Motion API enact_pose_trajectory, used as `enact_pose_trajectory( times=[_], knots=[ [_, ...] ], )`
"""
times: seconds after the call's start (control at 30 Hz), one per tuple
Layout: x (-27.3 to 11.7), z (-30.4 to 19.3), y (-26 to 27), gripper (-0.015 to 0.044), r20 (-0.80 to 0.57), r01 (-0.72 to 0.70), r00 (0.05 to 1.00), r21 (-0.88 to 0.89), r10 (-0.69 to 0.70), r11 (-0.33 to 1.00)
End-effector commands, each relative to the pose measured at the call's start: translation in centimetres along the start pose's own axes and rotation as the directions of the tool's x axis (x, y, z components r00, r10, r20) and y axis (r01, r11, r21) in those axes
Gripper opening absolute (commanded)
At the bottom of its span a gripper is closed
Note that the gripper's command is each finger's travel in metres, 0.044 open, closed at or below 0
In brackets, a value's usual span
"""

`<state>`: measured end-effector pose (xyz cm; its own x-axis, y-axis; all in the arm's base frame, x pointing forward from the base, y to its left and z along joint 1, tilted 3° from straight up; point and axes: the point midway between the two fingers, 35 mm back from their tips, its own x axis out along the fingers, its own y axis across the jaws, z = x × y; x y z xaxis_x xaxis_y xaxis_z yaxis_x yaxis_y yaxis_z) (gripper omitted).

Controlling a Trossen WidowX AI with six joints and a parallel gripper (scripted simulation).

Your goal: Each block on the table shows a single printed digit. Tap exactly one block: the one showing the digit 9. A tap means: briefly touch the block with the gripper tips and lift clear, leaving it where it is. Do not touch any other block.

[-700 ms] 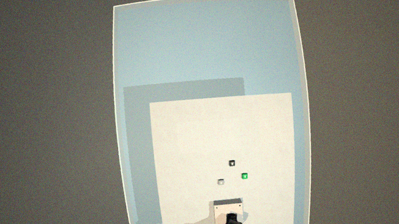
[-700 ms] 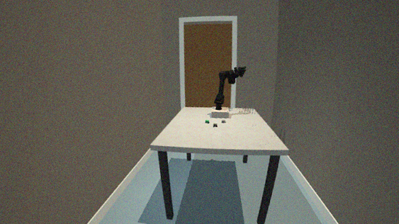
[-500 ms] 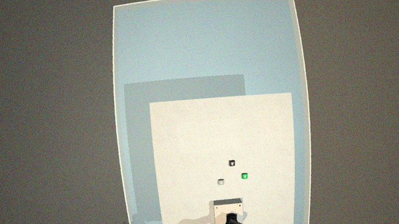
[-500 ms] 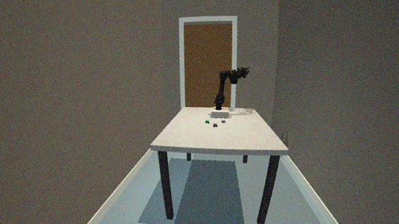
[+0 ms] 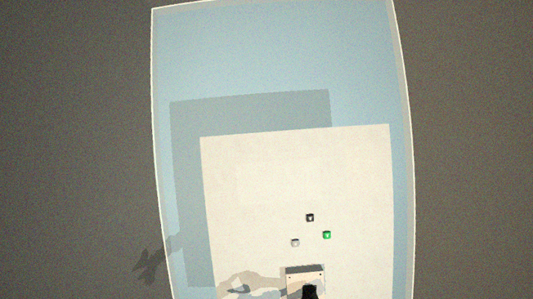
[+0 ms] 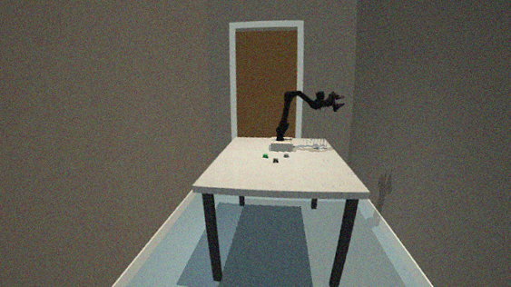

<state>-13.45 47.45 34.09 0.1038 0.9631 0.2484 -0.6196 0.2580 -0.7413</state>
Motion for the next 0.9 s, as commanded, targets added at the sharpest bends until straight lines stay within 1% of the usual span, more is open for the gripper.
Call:
enact_pose_trajectory(
  times=[0.0, 0.1, 0.2, 0.3, 0.43, 0.63, 0.73, 0.87],
  knots=[
    [2.0, -6.6, -2.6, 0.04, -0.141, -0.011, 0.99, -0.042, 0.005, 0.999],
    [2.7, -12.2, -4.8, 0.04, -0.262, -0.026, 0.965, -0.065, 0.008, 0.998],
    [2.6, -17.8, -7.2, 0.04, -0.383, -0.041, 0.924, -0.074, 0.009, 0.996],
    [1.7, -23.2, -9.8, 0.04, -0.502, -0.051, 0.865, -0.067, 0.01, 0.996],
    [-0.9, -30.1, -13.2, 0.04, -0.65, -0.051, 0.76, -0.039, 0.014, 0.998],
    [-7.6, -39.0, -18.2, 0.04, -0.834, -0.008, 0.551, 0.036, 0.035, 0.999],
    [-12.0, -42.6, -20.4, 0.04, -0.901, 0.039, 0.429, 0.082, 0.057, 0.996],
    [-18.8, -46.3, -22.8, 0.04, -0.961, 0.134, 0.255, 0.143, 0.105, 0.981]
  ],
)
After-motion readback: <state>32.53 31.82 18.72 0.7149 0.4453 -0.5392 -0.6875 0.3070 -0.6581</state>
